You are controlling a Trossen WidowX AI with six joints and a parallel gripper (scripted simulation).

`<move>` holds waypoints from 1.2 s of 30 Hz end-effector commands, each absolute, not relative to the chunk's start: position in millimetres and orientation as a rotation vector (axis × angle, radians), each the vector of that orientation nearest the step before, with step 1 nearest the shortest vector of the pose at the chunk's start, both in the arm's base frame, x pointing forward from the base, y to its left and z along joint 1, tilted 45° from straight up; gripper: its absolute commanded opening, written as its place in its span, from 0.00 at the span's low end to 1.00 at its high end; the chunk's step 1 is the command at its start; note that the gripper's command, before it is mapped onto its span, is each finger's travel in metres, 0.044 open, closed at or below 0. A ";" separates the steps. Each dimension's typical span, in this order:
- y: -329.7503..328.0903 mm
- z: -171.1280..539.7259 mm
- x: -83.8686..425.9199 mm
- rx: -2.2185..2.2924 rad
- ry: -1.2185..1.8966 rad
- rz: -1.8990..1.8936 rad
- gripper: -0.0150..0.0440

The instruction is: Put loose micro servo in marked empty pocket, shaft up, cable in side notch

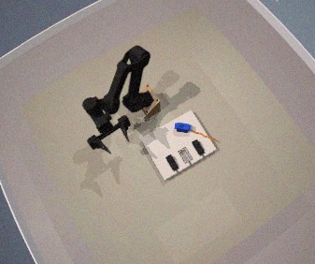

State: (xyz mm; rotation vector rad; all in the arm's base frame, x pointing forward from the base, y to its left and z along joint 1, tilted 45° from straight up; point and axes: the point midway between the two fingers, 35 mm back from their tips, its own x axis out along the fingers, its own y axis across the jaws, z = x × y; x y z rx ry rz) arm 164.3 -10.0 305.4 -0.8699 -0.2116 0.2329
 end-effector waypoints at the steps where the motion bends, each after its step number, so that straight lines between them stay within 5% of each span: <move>1: -10.1 305.6 164.4 -0.868 -0.212 0.233 0.98; 36: -50.9 303.2 249.2 -0.162 -0.101 0.258 1.00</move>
